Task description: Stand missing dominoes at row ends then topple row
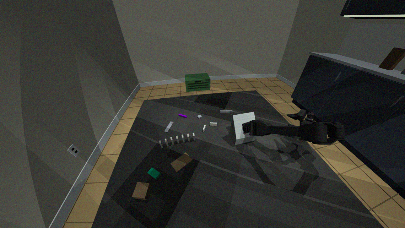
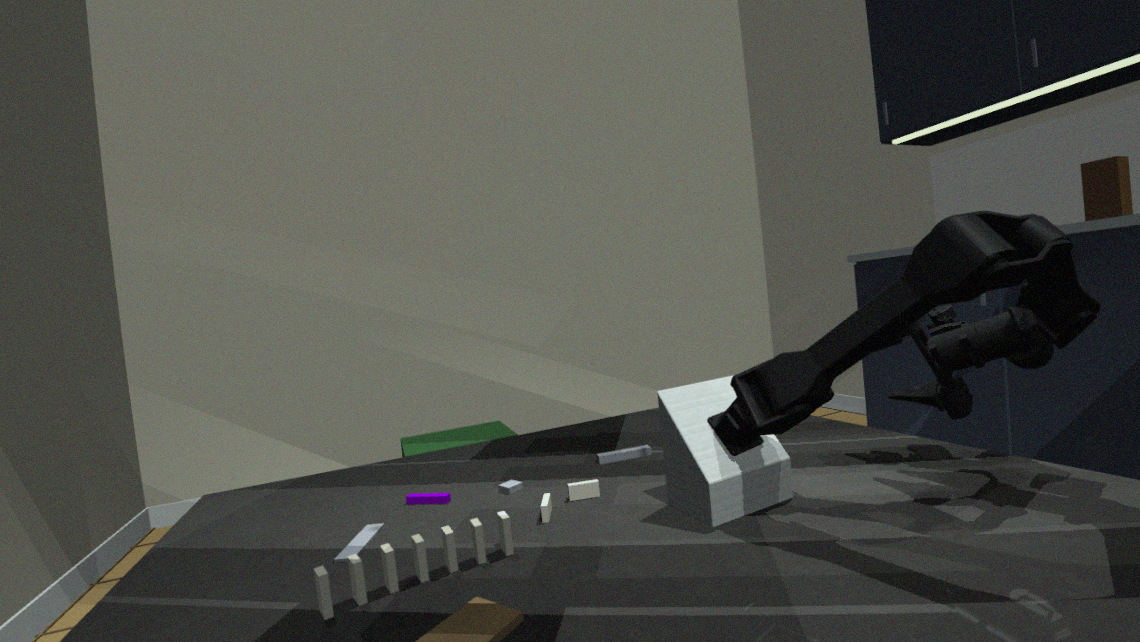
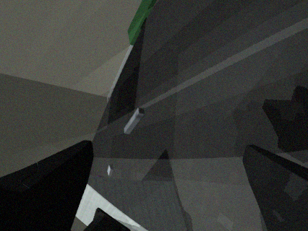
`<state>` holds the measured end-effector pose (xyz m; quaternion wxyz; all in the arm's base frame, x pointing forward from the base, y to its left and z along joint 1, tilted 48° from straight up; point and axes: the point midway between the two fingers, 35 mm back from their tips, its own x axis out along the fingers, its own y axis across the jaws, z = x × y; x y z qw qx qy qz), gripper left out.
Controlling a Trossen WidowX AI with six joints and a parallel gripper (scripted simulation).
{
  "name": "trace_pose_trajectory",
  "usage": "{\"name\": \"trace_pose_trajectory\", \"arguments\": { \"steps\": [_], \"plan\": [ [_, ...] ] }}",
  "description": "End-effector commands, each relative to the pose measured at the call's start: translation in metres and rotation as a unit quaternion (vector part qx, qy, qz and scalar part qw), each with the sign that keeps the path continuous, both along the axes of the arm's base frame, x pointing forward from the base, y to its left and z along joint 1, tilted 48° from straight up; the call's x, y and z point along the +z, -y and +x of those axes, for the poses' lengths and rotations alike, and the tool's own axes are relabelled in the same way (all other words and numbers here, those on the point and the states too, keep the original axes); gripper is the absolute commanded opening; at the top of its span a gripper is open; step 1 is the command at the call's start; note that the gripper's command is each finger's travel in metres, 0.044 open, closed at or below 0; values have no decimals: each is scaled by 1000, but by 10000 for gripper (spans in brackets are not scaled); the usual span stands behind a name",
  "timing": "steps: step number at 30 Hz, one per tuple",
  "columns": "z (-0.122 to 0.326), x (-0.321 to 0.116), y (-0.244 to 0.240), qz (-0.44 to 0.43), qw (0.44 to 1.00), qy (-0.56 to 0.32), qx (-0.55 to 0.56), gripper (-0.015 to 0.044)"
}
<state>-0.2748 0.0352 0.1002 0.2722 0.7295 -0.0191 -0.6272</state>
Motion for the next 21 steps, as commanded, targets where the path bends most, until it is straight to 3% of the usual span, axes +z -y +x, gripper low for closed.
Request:
{"name": "trace_pose_trajectory", "arguments": {
  "steps": [1, 13, 21],
  "plan": [
    [0, 0, -1, 0, 1000, -1, -1, 426],
    [-6, 30, -92, 49, 983, -161, -70, 440],
    [18, 70, -169, 132, 944, -273, -127, 440]
  ]
}}
